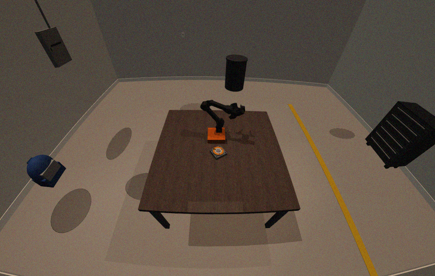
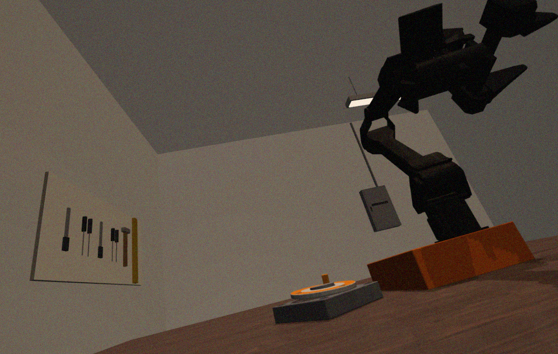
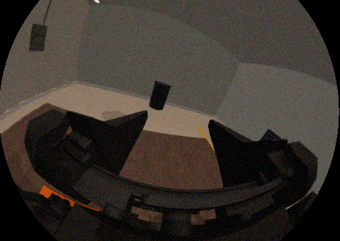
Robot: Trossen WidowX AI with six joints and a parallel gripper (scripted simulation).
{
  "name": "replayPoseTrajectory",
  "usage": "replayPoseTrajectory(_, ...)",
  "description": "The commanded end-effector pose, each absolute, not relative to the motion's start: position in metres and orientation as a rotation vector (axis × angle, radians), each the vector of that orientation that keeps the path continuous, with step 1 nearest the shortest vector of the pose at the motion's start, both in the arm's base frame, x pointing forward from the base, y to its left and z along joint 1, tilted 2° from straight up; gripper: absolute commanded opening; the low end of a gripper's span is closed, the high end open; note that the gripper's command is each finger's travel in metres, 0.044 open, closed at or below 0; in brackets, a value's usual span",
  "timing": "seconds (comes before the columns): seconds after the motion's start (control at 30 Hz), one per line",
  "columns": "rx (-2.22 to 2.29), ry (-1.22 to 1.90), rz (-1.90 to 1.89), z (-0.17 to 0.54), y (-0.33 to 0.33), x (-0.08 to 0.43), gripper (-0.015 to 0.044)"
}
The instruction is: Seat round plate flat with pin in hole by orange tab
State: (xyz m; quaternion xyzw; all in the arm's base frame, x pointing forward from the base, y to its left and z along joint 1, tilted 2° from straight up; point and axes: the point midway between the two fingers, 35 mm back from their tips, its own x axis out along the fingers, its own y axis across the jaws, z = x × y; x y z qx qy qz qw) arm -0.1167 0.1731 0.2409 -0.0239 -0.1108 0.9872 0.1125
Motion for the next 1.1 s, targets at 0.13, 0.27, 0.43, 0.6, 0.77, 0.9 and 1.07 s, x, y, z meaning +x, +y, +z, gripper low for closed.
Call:
replayPoseTrajectory(0.13, -0.238, -0.028, 2.635, 0.221, 0.211, -0.074, 0.0269)
replayPoseTrajectory(0.27, -0.330, 0.228, 2.369, 0.201, 0.233, -0.025, 0.0164)
replayPoseTrajectory(0.43, -0.383, 0.541, 1.985, 0.173, 0.238, 0.048, 0.0032)
replayPoseTrajectory(0.6, -0.378, 0.770, 1.654, 0.151, 0.221, 0.108, 0.0000)
replayPoseTrajectory(0.77, -0.316, 1.058, 1.159, 0.121, 0.166, 0.181, 0.0000)
replayPoseTrajectory(0.9, -0.271, 1.175, 0.922, 0.109, 0.129, 0.206, 0.0000)
replayPoseTrajectory(1.07, -0.179, 1.350, 0.519, 0.093, 0.057, 0.232, 0.0000)
